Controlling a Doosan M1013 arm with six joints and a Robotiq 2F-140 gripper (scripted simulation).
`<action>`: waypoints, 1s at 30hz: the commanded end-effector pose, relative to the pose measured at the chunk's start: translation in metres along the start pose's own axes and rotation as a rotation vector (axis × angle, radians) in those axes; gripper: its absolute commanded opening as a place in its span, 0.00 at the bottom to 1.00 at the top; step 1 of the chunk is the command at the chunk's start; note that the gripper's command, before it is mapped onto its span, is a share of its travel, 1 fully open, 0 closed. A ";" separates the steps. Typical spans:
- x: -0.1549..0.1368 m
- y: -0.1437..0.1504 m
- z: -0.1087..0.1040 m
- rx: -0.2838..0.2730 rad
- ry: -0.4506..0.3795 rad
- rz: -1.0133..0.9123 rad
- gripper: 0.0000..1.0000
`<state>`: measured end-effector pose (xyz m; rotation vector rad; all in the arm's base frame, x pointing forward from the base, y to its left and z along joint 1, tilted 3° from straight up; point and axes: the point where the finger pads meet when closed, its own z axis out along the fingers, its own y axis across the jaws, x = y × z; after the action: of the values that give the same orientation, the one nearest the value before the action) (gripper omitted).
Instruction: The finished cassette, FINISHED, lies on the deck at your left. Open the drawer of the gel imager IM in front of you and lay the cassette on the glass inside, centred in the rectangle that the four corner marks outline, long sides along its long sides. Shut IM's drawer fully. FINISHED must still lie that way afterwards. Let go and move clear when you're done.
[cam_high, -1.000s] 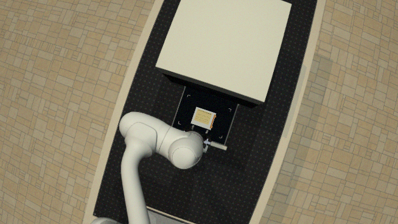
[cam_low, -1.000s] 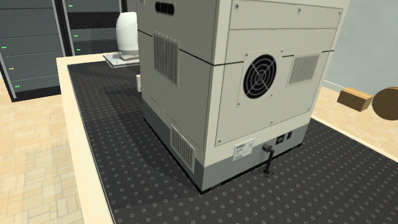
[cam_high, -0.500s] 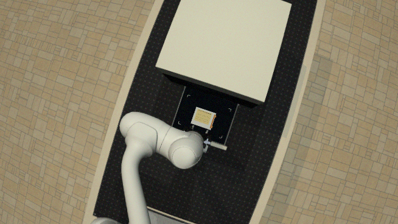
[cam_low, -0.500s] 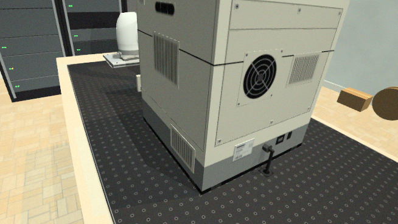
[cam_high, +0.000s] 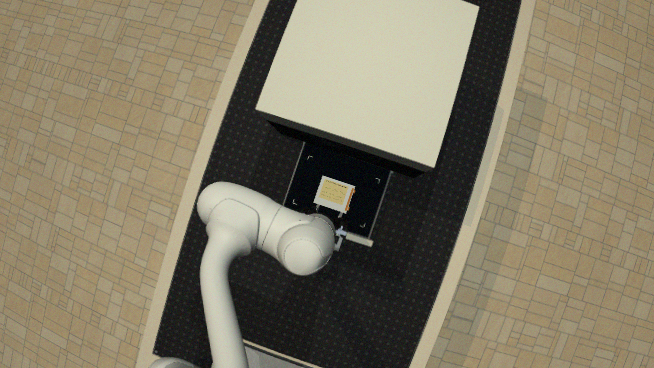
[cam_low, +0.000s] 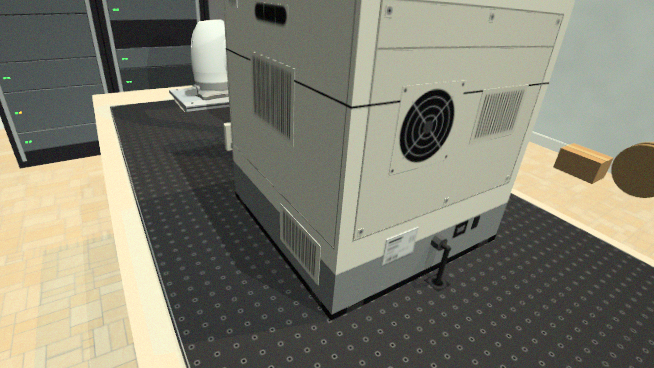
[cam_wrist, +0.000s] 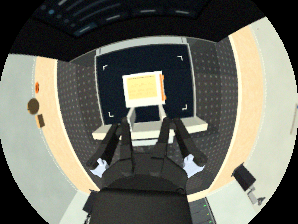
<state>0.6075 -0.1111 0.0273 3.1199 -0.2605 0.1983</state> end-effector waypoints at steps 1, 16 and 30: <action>0.000 0.000 0.000 0.000 0.000 0.000 0.46; 0.005 0.000 0.001 0.000 0.000 0.000 0.46; 0.009 0.000 0.002 0.000 0.000 0.000 0.46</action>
<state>0.6162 -0.1126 0.0269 3.1199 -0.2604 0.1982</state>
